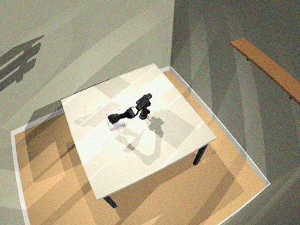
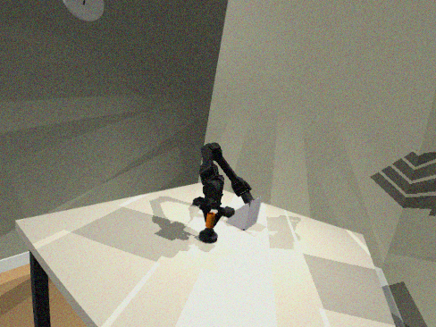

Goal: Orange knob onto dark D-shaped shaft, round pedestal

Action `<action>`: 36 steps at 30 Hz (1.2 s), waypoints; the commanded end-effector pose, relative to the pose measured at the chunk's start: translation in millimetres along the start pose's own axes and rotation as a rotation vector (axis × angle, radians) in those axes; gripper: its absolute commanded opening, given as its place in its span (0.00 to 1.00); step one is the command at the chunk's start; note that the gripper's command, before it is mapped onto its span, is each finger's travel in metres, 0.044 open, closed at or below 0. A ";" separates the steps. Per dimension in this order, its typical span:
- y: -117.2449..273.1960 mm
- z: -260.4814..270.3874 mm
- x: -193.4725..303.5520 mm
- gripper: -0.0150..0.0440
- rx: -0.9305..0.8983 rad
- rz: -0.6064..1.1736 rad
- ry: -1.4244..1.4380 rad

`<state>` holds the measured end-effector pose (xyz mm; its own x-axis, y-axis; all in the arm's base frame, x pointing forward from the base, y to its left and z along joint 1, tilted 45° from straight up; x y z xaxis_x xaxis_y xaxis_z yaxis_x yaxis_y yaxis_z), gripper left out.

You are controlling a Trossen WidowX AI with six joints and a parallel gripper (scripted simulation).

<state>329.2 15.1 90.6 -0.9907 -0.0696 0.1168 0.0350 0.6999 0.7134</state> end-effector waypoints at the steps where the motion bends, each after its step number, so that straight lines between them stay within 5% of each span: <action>1: 0.0 0.4 0.0 0.25 0.002 -0.004 0.005; 36: 0.3 2.3 0.6 0.25 0.002 -0.004 0.215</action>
<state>328.5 16.7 89.8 -0.9421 -0.2162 0.2563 0.0328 0.7012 0.7123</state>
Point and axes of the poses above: the point midway between the two fingers, 35 mm back from their tips, its own y axis back along the fingers, its own z axis across the jaws, x = y × z, the point moved 10 cm from there along y, back along the fingers, and after that the axes turned 5 degrees about y, right-handed, at the moved point
